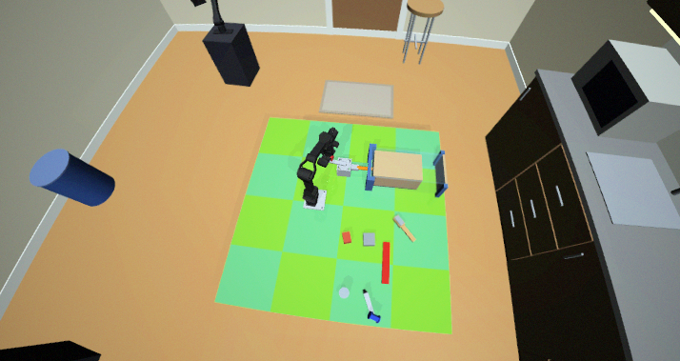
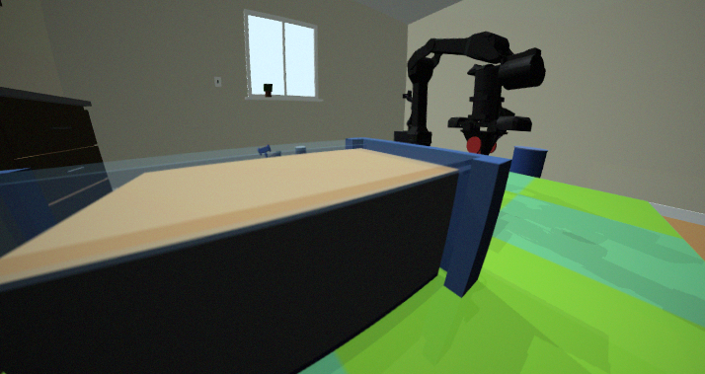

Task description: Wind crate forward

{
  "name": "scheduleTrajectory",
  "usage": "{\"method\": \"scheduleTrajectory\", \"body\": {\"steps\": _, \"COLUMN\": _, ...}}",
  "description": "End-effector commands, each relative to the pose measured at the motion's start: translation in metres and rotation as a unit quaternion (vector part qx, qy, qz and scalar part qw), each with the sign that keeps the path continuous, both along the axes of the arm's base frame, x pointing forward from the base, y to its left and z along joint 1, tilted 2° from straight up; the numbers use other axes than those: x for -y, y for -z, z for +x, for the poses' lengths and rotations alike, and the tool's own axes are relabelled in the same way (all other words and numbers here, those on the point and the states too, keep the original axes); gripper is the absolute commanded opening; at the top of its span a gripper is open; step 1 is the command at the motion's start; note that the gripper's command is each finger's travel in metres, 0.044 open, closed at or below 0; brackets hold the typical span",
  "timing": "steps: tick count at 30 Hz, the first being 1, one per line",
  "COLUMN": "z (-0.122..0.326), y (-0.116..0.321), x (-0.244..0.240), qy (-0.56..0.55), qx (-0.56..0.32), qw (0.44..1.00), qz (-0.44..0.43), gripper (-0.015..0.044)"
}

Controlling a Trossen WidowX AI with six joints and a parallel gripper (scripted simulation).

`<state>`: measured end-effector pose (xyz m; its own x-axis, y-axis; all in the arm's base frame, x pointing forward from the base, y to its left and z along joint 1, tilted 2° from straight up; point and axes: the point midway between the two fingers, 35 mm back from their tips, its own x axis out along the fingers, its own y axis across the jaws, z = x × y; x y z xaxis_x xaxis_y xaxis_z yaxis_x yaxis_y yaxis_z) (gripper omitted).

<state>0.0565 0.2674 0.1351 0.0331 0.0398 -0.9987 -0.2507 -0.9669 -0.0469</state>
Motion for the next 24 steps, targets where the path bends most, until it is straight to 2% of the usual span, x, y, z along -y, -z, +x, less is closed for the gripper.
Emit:
{"method": "scheduleTrajectory", "body": {"steps": 1, "z": 0.000, "y": 0.001, "x": 0.015, "qy": 0.000, "qx": -0.002, "qw": 1.000, "qz": -0.013, "gripper": 0.0000}}
{"method": "scheduleTrajectory", "body": {"steps": 24, "z": 0.015, "y": 0.001, "x": 0.054, "qy": 0.000, "qx": -0.001, "qw": 1.000, "qz": -0.015, "gripper": 0.0000}}
